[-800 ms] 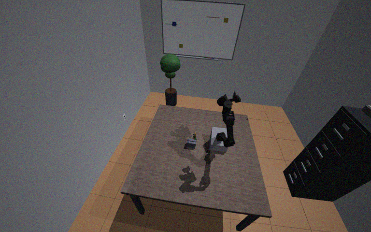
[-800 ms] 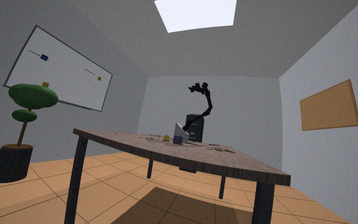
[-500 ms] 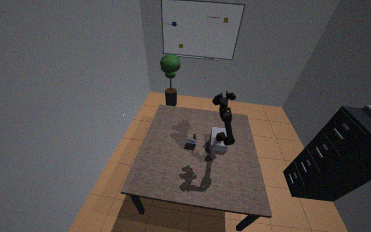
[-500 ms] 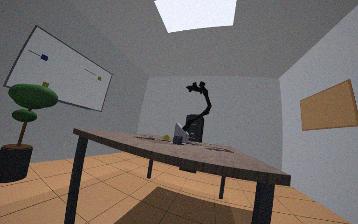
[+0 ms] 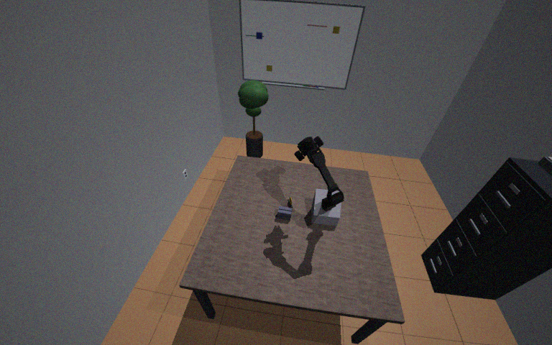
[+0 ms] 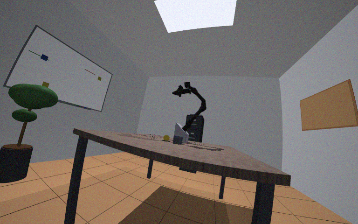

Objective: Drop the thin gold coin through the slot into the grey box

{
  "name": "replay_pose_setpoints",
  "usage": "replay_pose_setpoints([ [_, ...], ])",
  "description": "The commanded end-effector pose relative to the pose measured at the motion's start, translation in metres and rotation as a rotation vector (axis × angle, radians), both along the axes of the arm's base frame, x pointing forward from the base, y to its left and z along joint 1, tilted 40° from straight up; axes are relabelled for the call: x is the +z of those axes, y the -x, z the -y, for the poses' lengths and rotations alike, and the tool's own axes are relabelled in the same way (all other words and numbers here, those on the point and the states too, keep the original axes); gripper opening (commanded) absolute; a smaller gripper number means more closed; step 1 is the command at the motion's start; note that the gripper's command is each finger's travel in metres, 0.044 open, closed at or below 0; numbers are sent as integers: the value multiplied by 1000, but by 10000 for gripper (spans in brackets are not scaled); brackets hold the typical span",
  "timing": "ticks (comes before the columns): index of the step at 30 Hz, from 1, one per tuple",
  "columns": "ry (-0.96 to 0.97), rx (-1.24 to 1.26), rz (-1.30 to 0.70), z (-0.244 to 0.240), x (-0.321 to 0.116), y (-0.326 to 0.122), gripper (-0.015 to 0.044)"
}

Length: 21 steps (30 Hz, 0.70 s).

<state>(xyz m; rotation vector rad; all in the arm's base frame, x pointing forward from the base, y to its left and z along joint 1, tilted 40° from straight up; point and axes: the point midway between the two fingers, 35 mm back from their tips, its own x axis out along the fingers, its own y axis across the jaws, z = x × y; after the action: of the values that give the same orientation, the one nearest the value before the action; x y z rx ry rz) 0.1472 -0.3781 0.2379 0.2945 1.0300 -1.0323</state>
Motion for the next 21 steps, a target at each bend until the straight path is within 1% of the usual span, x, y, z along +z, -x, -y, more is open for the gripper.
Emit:
replay_pose_setpoints([
  [1, -112, 11, 20, -10, -36, -23, 161],
  [7, -316, 2, 62, -34, -97, -57, 161],
  [10, -476, -21, 87, -57, -139, -77, 161],
  [16, -802, -119, 92, -119, -214, -102, 161],
  [21, -1087, -261, 51, -183, -265, -113, 161],
])
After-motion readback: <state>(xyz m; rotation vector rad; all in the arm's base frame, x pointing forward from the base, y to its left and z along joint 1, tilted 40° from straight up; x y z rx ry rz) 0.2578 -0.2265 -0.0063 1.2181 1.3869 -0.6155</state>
